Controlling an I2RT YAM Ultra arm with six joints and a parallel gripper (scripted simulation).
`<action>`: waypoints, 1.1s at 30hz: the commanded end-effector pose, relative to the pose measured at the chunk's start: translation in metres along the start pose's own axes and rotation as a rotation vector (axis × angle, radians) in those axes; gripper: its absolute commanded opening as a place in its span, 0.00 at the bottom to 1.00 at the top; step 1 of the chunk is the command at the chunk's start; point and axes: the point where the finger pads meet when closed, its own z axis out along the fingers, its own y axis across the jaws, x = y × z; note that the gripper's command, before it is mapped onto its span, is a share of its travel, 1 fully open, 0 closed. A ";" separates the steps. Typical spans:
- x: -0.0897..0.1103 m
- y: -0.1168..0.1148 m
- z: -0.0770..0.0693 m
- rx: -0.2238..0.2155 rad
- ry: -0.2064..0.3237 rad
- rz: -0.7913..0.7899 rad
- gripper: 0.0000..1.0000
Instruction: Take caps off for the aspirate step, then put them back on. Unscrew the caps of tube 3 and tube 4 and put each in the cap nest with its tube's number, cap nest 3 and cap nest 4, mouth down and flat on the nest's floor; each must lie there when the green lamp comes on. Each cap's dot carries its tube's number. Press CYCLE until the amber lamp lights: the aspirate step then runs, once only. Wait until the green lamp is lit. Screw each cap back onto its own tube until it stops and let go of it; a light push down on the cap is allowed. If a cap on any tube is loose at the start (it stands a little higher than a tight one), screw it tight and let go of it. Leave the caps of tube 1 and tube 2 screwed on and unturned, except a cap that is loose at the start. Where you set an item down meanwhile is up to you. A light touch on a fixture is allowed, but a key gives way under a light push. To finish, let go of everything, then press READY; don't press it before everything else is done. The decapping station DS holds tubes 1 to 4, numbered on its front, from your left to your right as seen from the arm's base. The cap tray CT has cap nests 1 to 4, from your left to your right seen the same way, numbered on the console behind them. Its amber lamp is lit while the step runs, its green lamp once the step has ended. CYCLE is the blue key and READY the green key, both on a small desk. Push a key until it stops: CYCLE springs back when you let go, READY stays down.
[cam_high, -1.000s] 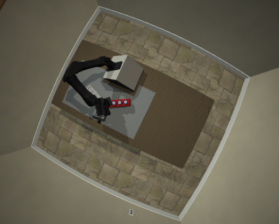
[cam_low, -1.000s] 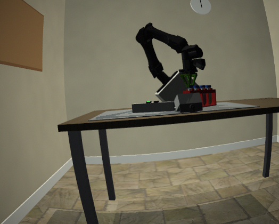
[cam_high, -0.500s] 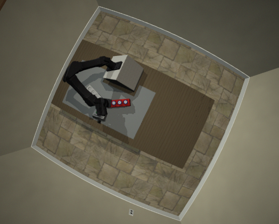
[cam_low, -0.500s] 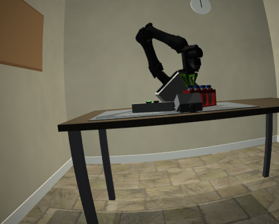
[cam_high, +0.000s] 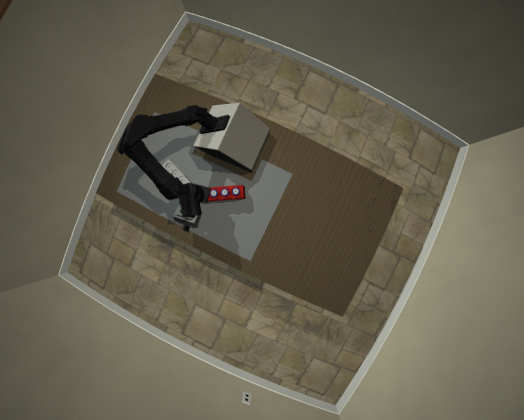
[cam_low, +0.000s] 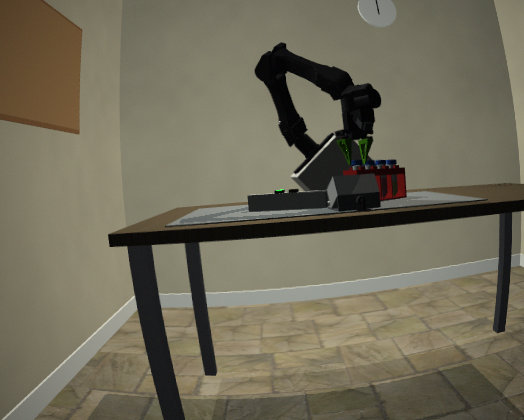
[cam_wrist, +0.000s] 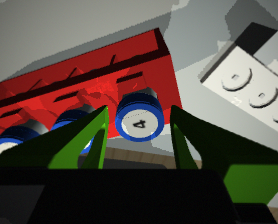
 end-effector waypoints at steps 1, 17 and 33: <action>-0.002 0.000 -0.003 -0.002 -0.011 0.009 0.49; -0.002 0.000 -0.004 0.001 -0.011 -0.551 0.49; -0.003 0.000 -0.004 0.004 -0.011 -1.111 0.49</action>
